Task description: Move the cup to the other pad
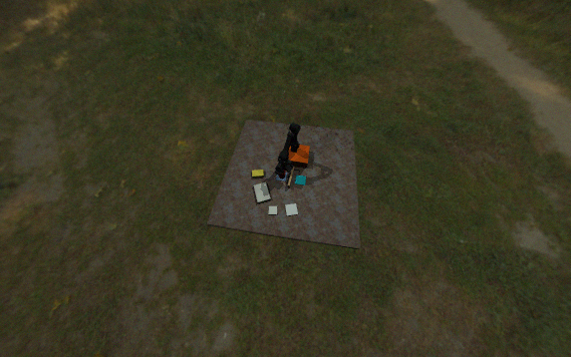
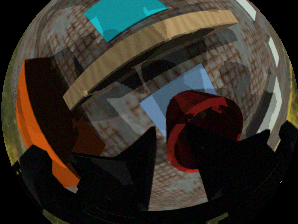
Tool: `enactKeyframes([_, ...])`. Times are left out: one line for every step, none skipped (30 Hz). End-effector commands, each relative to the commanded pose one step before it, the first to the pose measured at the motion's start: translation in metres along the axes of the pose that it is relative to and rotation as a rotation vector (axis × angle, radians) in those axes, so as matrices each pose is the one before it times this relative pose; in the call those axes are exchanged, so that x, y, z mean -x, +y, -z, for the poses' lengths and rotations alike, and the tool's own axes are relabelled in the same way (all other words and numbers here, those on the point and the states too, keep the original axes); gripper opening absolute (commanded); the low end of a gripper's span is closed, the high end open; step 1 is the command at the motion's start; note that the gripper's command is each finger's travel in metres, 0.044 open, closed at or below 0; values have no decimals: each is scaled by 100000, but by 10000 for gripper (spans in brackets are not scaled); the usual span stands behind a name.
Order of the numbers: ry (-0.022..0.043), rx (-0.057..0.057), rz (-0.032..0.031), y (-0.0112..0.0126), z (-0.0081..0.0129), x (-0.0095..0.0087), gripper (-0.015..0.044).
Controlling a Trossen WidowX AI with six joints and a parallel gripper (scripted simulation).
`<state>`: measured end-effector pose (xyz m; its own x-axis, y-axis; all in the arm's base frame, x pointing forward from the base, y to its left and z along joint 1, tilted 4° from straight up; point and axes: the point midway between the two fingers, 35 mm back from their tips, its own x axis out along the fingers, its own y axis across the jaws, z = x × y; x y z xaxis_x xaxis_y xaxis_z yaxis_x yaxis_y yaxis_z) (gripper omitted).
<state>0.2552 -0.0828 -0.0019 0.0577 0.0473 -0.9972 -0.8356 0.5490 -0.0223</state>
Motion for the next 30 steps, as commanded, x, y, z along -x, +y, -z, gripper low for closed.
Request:
enactKeyframes([-354,-581,-812,261,-28,-877,148])
enactKeyframes([0,0,-2,12,2,-75,148])
enactKeyframes([0,0,-1,4,1,-25,148])
enactKeyframes([0,0,0,0,0,0,148])
enactKeyframes([0,0,0,0,0,0,148])
enactKeyframes([0,0,0,0,0,0,148])
enactKeyframes([0,0,0,0,0,0,148])
enactKeyframes([0,0,0,0,0,0,148])
enactKeyframes([0,0,0,0,0,0,148])
enactKeyframes([469,554,299,-60,70,168,121])
enactKeyframes([0,0,0,0,0,0,95])
enactKeyframes([0,0,0,0,0,0,89])
enactKeyframes([0,0,0,0,0,0,82])
enactKeyframes([0,0,0,0,0,0,75])
enactKeyframes([0,0,0,0,0,0,69])
enactKeyframes([0,0,0,0,0,0,62])
enactKeyframes([0,0,0,0,0,0,55])
enactKeyframes([0,0,0,0,0,0,49])
enactKeyframes([0,0,0,0,0,0,42])
enactKeyframes([0,0,0,0,0,0,35])
enactKeyframes([0,0,0,0,0,0,29])
enactKeyframes([0,0,0,0,0,0,22])
enactKeyframes([0,0,0,0,0,0,15])
enactKeyframes([0,0,0,0,0,0,9])
enactKeyframes([0,0,0,0,0,0,2])
enactKeyframes([0,0,0,0,0,0,0])
enactKeyframes([0,0,0,0,0,0,0])
enactKeyframes([0,0,0,0,0,0,0])
enactKeyframes([-4,-5,-1,-12,-2,68,0])
enactKeyframes([-8,-9,-2,-23,-4,130,0])
